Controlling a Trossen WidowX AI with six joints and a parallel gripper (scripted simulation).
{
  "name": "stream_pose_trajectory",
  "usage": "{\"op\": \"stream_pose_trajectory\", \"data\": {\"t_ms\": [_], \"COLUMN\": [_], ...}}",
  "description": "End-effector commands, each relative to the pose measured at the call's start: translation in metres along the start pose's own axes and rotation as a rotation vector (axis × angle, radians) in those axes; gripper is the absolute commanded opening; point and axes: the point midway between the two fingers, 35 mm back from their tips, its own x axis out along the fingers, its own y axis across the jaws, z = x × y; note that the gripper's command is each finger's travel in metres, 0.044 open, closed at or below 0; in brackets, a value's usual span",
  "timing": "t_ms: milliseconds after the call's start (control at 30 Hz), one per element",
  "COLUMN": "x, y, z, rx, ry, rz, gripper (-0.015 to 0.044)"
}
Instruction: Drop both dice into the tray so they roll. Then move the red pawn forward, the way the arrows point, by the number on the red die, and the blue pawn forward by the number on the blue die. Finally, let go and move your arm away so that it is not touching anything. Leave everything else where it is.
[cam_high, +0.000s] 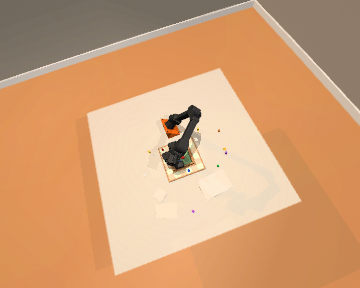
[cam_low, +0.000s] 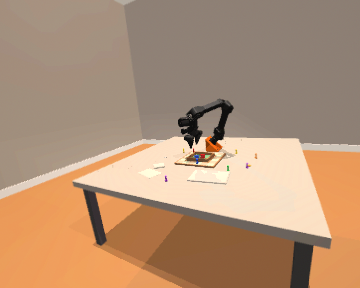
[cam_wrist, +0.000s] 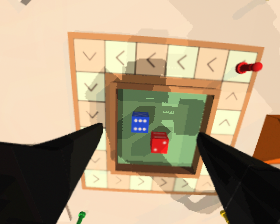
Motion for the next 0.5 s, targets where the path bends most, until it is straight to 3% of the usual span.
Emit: {"op": "stream_pose_trajectory", "data": {"t_ms": [0, 100, 333, 467], "x": [0.0, 0.001, 0.009, 0.017], "y": [0.0, -0.004, -0.052, -0.08], "z": [0.0, 0.005, 0.045, 0.059], "rx": [0.0, -0.047, -0.547, -0.844], "ry": [0.0, 0.001, 0.014, 0.025], "rz": [0.0, 0.001, 0.015, 0.031], "gripper": [0.044, 0.0387, 0.0204, 0.02]}}
